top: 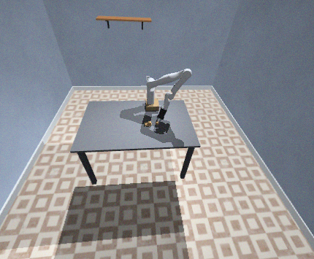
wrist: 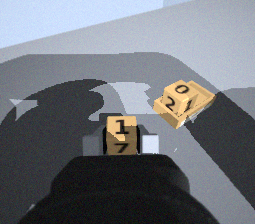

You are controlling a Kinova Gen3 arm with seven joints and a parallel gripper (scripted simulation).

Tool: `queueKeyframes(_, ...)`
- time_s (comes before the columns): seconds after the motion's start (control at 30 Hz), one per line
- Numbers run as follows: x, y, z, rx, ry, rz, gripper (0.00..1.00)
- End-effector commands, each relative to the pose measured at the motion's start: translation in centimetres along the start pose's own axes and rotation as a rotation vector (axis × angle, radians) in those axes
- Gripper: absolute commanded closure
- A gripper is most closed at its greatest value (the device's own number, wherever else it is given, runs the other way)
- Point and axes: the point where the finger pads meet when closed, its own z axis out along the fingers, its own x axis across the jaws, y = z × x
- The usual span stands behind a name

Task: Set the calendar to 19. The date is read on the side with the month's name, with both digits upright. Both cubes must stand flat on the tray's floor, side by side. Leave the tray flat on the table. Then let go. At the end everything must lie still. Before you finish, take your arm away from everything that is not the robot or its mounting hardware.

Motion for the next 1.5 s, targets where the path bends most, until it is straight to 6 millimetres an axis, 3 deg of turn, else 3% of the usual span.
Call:
queueKeyframes(0.0, -0.2, -0.6, -0.8, -0.002, -0.007, 0.005, 0.43)
queueKeyframes(0.33, -0.2, -3.5, -3.6, -0.002, -0.007, 0.005, 0.43)
queueKeyframes(0.57, -0.2, -4.3, -4.4, -0.002, -0.007, 0.005, 0.43)
queueKeyframes(1.17, -0.2, -4.5, -4.6, -0.009, -0.005, 0.005, 0.43)
queueKeyframes(1.47, -0.1, -4.4, -4.4, -0.128, 0.009, 0.005, 0.43)
